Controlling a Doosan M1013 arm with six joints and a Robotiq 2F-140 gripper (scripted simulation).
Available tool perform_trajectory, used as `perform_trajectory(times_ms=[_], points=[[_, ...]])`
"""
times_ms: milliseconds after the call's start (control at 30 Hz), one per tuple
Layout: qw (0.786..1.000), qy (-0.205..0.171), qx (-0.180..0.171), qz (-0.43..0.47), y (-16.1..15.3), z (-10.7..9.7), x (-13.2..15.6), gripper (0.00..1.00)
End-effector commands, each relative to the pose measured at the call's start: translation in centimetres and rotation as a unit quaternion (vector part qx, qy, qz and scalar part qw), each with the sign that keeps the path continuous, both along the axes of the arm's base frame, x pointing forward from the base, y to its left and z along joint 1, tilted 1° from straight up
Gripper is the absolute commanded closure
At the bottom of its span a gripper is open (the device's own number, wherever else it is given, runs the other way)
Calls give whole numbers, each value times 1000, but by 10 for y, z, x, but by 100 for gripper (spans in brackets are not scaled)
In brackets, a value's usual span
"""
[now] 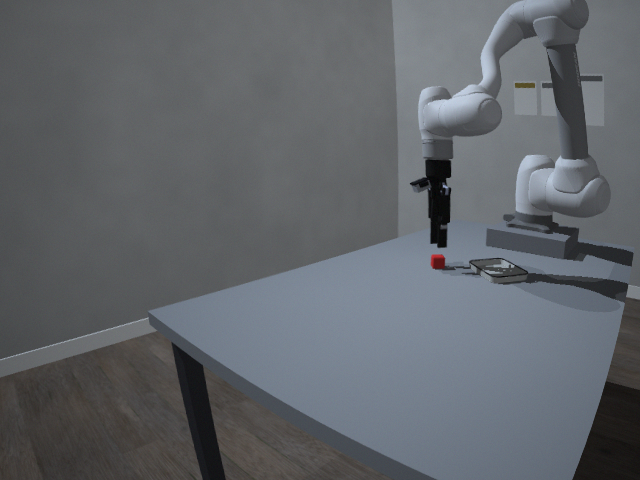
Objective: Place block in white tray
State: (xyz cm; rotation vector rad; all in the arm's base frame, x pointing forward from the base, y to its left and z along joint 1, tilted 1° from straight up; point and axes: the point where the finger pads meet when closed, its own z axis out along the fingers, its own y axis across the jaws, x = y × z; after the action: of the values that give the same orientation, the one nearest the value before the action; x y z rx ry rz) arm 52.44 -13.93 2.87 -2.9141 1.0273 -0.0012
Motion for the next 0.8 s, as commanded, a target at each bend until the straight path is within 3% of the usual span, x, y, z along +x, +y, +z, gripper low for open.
perform_trajectory(times_ms=[0, 767], points=[[997, 16, -20, -79, 1, -1, -1, 58], [997, 15, -20, -79, 2, -22, -4, 58]])
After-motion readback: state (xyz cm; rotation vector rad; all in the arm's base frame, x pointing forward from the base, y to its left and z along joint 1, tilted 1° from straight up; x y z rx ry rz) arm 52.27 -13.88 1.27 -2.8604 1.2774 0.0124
